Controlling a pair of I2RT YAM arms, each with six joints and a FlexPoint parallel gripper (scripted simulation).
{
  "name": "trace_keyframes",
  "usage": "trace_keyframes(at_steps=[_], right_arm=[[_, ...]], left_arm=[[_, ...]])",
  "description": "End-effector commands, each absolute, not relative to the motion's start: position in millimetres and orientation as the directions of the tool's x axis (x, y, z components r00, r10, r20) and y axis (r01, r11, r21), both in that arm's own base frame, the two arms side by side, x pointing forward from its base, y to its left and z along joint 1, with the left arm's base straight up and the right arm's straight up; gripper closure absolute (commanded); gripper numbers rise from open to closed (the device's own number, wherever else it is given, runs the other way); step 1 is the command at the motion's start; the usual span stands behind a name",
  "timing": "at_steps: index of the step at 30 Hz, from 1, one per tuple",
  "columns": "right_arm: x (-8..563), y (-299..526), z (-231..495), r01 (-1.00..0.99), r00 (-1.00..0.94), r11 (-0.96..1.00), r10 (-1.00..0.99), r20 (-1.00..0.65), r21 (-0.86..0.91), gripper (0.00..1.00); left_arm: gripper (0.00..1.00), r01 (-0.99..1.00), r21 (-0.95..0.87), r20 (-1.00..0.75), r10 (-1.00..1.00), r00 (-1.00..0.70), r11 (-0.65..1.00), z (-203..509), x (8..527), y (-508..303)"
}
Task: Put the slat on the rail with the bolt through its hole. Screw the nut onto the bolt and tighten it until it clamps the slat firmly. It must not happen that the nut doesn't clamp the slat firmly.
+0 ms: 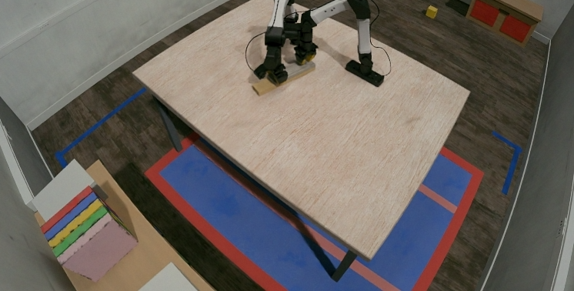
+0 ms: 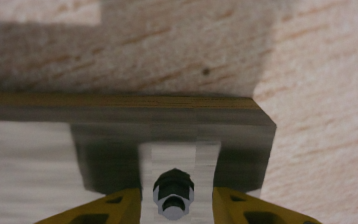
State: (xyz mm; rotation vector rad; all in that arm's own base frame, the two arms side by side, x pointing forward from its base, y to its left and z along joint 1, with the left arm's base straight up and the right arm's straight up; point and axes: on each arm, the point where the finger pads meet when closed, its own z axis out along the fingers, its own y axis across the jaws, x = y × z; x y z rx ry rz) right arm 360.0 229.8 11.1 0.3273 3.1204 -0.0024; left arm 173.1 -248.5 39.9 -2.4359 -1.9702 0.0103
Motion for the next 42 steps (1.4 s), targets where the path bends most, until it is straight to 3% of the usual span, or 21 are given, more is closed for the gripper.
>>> trace_keyframes(at_steps=[1, 4, 6, 7, 11, 20, 23, 24, 32, 42], right_arm=[[362.9, 233.3, 18.0, 0.209, -0.978, 0.978, 0.209, -0.019, 0.016, 0.33], [362.9, 233.3, 18.0, 0.209, -0.978, 0.978, 0.209, -0.019, 0.016, 0.33], [362.9, 233.3, 18.0, 0.209, -0.978, 0.978, 0.209, -0.019, 0.016, 0.33], [362.9, 233.3, 18.0, 0.209, -0.978, 0.978, 0.209, -0.019, 0.016, 0.33], [362.9, 233.3, 18.0, 0.209, -0.978, 0.978, 0.209, -0.019, 0.016, 0.33], [362.9, 233.3, 18.0, 0.209, -0.978, 0.978, 0.209, -0.019, 0.016, 0.33], [362.9, 233.3, 18.0, 0.209, -0.978, 0.978, 0.209, -0.019, 0.016, 0.33], [362.9, 233.3, 18.0, 0.209, -0.978, 0.978, 0.209, -0.019, 0.016, 0.33], [362.9, 233.3, 18.0, 0.209, -0.978, 0.978, 0.209, -0.019, 0.016, 0.33], [362.9, 233.3, 18.0, 0.209, -0.978, 0.978, 0.209, -0.019, 0.016, 0.33]], left_arm=[[0.64, 0.99, 0.015, -0.021, 0.99, -0.14, 0.14, 54.8, 177.7, -252.9], [0.64, 0.951, 0.01, -0.023, 0.951, -0.309, 0.31, 55.1, 177.6, -252.8], [0.64, 0.951, 0.01, -0.023, 0.951, -0.309, 0.31, 55.1, 177.6, -252.8], [0.64, 0.896, 0.01, -0.026, 0.896, -0.443, 0.444, 55.2, 177.6, -252.8], [0.64, 0.772, 0.001, -0.024, 0.772, -0.635, 0.635, 55.8, 177.4, -252.7], [0.64, 0.353, -0.01, -0.019, 0.353, -0.936, 0.936, 56.6, 177.2, -252.5], [0.64, 0.299, -0.011, -0.018, 0.299, -0.954, 0.954, 56.7, 177.2, -252.5], [0.64, 0.159, -0.013, -0.021, 0.159, -0.987, 0.987, 56.8, 177.1, -252.4], [0.64, -0.268, -0.022, -0.018, -0.268, -0.963, 0.963, 57.5, 177.0, -252.3], [0.64, -0.268, -0.022, -0.018, -0.268, -0.963, 0.963, 57.5, 177.0, -252.3]])
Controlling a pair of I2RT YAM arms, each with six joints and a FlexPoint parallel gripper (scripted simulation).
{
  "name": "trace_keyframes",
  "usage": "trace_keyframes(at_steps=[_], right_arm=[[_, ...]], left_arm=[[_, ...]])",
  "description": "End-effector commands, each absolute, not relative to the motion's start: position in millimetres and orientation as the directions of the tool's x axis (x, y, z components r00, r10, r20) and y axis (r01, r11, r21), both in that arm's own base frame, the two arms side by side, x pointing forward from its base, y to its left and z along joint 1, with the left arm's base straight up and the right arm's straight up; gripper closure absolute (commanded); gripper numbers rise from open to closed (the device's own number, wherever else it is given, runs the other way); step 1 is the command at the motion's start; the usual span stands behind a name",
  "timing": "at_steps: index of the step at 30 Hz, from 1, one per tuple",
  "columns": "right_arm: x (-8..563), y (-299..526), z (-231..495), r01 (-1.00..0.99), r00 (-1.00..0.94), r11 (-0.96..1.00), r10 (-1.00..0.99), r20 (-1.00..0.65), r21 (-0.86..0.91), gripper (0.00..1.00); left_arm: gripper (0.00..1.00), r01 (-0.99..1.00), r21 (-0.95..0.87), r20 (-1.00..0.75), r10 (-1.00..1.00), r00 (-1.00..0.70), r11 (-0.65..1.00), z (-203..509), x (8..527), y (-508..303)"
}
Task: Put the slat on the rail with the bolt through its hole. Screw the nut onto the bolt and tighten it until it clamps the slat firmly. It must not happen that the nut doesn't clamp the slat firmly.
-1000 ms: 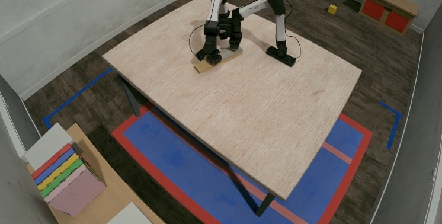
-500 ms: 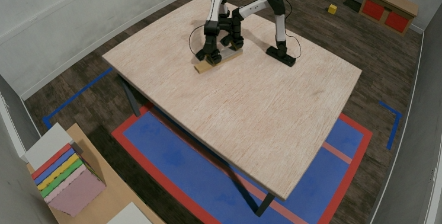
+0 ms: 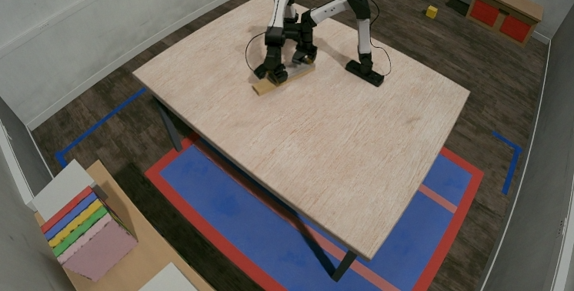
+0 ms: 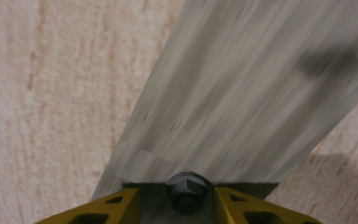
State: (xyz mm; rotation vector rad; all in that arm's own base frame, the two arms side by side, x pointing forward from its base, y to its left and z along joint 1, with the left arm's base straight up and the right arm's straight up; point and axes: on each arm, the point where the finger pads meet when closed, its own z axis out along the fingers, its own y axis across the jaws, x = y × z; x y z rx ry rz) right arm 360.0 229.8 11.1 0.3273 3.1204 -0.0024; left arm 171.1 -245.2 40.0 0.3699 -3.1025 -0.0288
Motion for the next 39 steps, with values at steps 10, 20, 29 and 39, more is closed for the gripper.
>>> trace_keyframes(at_steps=[10, 20, 29, 39], right_arm=[[362.9, 233.3, 18.0, 0.209, -0.978, 0.978, 0.209, -0.019, 0.016, 0.33], [362.9, 233.3, 18.0, 0.209, -0.978, 0.978, 0.209, -0.019, 0.016, 0.33], [362.9, 233.3, 18.0, 0.209, -0.978, 0.978, 0.209, -0.019, 0.016, 0.33], [362.9, 233.3, 18.0, 0.209, -0.978, 0.978, 0.209, -0.019, 0.016, 0.33]], left_arm=[[0.64, -0.268, -0.023, -0.016, -0.268, -0.963, 0.963, 57.5, 176.7, -252.5], [0.64, -0.265, -0.023, -0.016, -0.265, -0.964, 0.964, 57.3, 176.6, -252.4], [0.64, -0.265, -0.006, -0.01, -0.265, -0.964, 0.964, 46.6, 175.4, -250.8], [0.64, -0.264, -0.007, -0.01, -0.265, -0.964, 0.964, 44.4, 175.5, -251.0]])
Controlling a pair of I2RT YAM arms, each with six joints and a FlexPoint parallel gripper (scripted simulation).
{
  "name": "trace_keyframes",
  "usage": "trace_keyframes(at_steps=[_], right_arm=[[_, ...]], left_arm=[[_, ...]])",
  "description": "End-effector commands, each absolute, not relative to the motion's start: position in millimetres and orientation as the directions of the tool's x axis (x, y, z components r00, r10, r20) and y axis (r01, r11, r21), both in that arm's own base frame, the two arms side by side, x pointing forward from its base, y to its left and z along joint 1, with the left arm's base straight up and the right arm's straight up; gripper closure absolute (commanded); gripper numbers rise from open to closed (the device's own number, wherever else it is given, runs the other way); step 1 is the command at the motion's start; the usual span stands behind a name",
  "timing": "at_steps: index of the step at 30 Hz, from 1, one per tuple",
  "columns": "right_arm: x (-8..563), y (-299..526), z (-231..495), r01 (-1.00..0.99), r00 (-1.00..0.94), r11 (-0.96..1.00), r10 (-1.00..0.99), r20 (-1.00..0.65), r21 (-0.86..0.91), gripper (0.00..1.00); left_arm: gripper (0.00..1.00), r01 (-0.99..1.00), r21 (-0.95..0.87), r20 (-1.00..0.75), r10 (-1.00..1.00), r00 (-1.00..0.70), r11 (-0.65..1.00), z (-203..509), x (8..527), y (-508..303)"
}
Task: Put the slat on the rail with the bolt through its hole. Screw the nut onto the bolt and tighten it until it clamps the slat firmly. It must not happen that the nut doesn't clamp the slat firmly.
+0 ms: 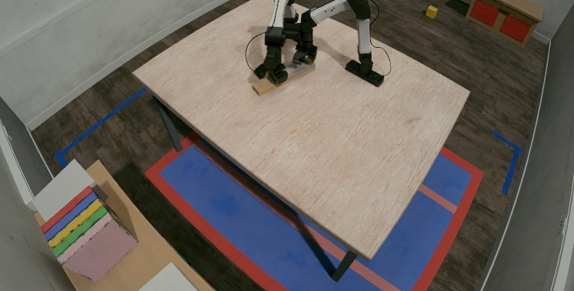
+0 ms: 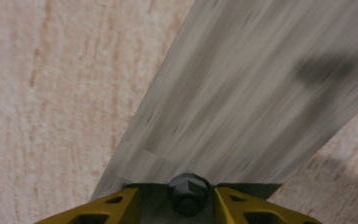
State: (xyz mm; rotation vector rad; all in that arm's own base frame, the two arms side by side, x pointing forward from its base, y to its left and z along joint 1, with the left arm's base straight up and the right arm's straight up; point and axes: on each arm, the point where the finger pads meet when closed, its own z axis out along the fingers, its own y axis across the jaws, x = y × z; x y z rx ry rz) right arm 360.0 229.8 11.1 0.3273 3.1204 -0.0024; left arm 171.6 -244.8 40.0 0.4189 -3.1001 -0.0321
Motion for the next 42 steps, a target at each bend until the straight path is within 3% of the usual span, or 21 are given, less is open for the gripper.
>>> trace_keyframes(at_steps=[1, 38, 42], right_arm=[[362.9, 233.3, 18.0, 0.209, -0.978, 0.978, 0.209, -0.019, 0.016, 0.33], [362.9, 233.3, 18.0, 0.209, -0.978, 0.978, 0.209, -0.019, 0.016, 0.33], [362.9, 233.3, 18.0, 0.209, -0.978, 0.978, 0.209, -0.019, 0.016, 0.33]], left_arm=[[0.64, -0.264, -0.007, -0.01, -0.264, -0.964, 0.964, 44.2, 175.5, -251.0], [0.64, -0.264, -0.008, -0.008, -0.264, -0.964, 0.965, 35.2, 175.4, -251.2], [0.69, -0.268, -0.018, -0.006, -0.268, -0.963, 0.963, 43.5, 178.0, -252.0]])
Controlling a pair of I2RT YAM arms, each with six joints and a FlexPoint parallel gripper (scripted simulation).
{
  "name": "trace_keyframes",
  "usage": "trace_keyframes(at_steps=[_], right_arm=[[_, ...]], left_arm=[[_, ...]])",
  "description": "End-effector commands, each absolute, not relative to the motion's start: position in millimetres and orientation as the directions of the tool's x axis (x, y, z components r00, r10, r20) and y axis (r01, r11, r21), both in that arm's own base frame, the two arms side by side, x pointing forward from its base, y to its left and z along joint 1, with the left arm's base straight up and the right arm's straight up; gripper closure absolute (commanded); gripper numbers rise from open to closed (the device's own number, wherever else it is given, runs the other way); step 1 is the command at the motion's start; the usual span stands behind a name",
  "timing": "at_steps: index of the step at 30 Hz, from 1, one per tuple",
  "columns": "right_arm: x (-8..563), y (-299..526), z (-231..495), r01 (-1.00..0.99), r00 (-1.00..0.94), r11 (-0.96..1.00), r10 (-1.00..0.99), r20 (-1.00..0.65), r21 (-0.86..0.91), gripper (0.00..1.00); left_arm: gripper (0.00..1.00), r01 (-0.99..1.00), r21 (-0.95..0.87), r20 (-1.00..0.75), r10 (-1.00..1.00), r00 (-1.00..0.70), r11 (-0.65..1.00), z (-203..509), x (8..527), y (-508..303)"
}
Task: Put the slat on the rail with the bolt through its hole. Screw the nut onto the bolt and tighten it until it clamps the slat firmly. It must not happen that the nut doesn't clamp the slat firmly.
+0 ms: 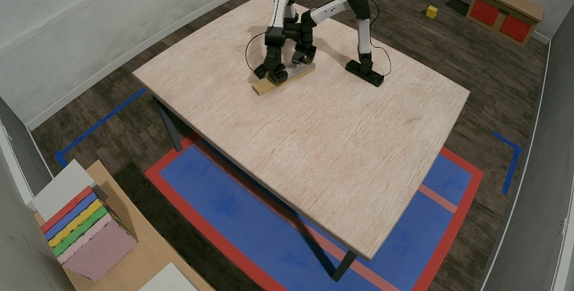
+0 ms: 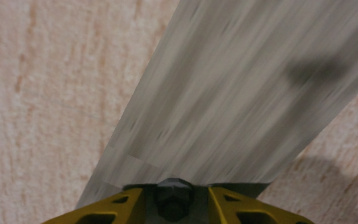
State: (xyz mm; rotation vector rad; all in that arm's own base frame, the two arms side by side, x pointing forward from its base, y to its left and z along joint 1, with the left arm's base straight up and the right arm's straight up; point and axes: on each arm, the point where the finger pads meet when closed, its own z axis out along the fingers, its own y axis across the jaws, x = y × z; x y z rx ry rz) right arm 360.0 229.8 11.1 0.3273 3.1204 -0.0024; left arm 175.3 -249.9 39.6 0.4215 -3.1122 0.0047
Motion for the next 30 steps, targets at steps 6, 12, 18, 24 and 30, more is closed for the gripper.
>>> trace_keyframes(at_steps=[6, 12, 18, 24, 30], right_arm=[[362.9, 233.3, 18.0, 0.209, -0.978, 0.978, 0.209, -0.019, 0.016, 0.33], [362.9, 233.3, 18.0, 0.209, -0.978, 0.978, 0.209, -0.019, 0.016, 0.33], [362.9, 233.3, 18.0, 0.209, -0.978, 0.978, 0.209, -0.019, 0.016, 0.33], [362.9, 233.3, 18.0, 0.209, -0.978, 0.978, 0.209, -0.019, 0.016, 0.33], [362.9, 233.3, 18.0, 0.209, -0.978, 0.978, 0.209, -0.019, 0.016, 0.33]], left_arm=[[0.75, -0.268, -0.018, -0.006, -0.268, -0.963, 0.963, 43.5, 178.0, -252.0], [0.83, -0.268, -0.018, -0.006, -0.268, -0.963, 0.963, 43.5, 178.0, -252.0], [0.89, -0.268, -0.018, -0.006, -0.268, -0.963, 0.963, 43.5, 178.0, -252.0], [0.89, -0.268, -0.018, -0.006, -0.268, -0.963, 0.963, 43.5, 178.0, -252.0], [0.89, -0.268, -0.018, -0.006, -0.268, -0.963, 0.963, 43.5, 178.0, -252.0]])
